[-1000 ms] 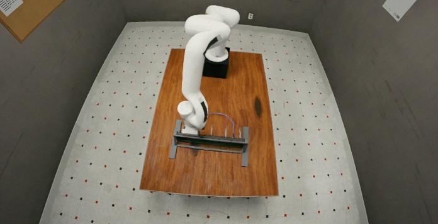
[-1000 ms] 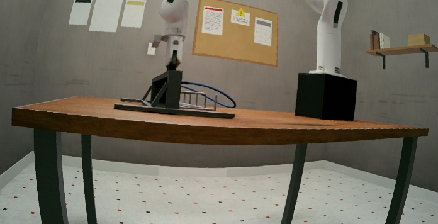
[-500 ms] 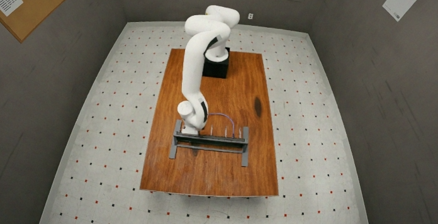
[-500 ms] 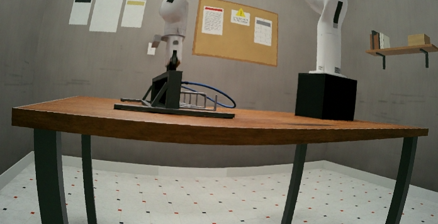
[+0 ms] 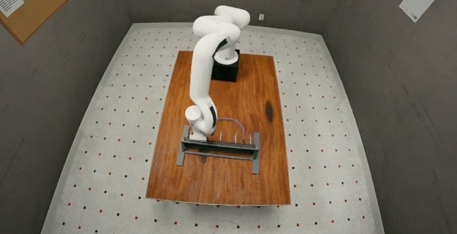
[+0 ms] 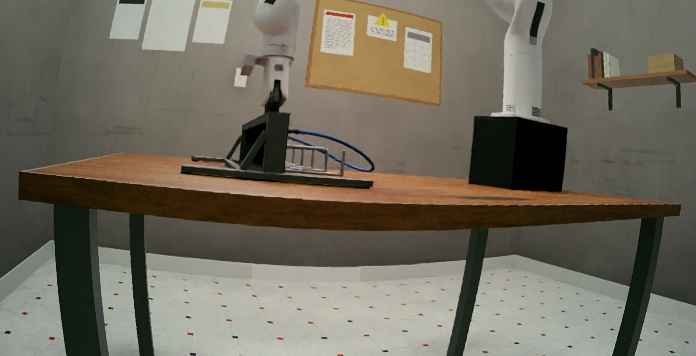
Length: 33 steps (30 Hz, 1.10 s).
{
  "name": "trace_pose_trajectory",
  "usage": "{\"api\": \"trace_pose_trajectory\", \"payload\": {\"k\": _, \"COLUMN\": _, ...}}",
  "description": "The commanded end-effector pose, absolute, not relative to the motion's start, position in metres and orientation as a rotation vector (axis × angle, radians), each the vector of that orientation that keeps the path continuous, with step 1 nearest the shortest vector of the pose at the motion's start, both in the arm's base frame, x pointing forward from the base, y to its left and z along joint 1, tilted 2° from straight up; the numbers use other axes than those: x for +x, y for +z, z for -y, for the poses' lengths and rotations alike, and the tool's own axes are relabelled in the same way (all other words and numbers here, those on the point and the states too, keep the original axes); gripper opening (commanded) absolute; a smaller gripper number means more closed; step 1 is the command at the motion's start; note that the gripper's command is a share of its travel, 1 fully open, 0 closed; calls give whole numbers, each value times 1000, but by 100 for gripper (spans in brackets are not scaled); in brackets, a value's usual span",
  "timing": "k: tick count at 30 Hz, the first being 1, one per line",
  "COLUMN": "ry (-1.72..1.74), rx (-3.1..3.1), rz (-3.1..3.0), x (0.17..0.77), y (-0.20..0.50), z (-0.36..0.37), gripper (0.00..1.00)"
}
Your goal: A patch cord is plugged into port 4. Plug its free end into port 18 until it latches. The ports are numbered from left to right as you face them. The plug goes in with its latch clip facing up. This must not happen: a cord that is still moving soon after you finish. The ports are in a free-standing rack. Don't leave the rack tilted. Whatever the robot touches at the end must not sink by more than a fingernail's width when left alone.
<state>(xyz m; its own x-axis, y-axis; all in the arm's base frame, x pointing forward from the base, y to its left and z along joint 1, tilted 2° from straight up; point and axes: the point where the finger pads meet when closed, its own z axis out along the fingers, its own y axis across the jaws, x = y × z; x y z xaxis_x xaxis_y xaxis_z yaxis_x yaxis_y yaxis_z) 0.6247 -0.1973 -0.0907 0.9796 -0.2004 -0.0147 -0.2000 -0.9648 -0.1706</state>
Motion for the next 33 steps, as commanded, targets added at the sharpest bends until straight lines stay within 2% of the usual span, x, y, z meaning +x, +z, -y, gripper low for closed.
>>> {"api": "trace_pose_trajectory", "payload": {"k": 1, "ry": -9, "rx": -2955, "rz": -301, "x": 626, "y": -89, "z": 198, "gripper": 0}}
{"api": "trace_pose_trajectory", "payload": {"k": 33, "ry": 4, "rx": -2955, "rz": -298, "x": 628, "y": -89, "z": 199, "gripper": 0}}
